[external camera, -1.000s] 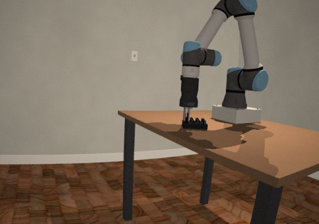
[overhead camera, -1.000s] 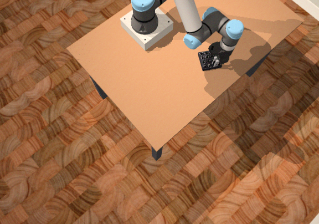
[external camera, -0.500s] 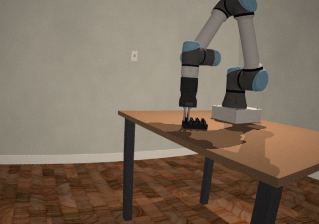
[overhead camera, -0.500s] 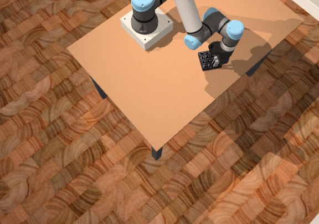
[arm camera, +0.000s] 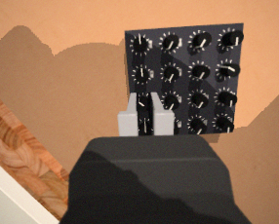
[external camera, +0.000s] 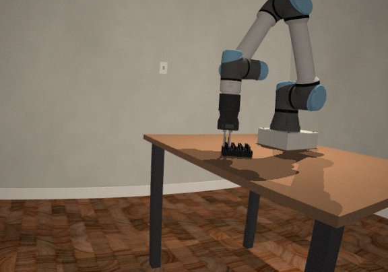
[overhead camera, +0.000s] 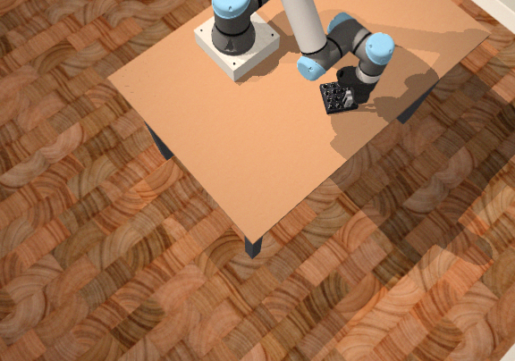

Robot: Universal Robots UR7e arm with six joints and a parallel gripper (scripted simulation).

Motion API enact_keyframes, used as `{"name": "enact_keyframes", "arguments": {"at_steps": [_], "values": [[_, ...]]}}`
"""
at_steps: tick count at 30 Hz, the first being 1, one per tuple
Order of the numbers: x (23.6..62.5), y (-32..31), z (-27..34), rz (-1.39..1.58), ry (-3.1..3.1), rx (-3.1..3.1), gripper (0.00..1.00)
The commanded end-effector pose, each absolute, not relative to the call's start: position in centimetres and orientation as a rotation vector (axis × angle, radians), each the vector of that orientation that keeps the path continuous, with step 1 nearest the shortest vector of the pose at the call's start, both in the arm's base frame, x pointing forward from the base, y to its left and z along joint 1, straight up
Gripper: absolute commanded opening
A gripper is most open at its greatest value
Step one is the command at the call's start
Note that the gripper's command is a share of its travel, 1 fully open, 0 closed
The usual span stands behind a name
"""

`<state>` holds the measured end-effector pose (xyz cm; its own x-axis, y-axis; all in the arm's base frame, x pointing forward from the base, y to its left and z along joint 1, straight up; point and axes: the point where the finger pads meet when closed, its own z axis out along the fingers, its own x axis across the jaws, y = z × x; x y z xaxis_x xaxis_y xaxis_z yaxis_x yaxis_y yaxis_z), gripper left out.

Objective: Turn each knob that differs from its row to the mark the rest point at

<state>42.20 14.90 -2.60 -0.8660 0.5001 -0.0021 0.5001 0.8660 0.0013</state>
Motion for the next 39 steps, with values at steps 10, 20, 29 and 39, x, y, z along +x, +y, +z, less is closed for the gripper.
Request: {"name": "enact_keyframes", "arguments": {"at_steps": [10,20,29,39], "values": [[42.24,14.91,-2.56,0.002,3.027,0.826,0.3],[42.24,14.91,-2.56,0.002,3.027,0.826,0.46],[42.24,14.91,-2.56,0.002,3.027,0.826,0.46],[42.24,14.91,-2.54,0.002,3.027,0.826,0.46]]}}
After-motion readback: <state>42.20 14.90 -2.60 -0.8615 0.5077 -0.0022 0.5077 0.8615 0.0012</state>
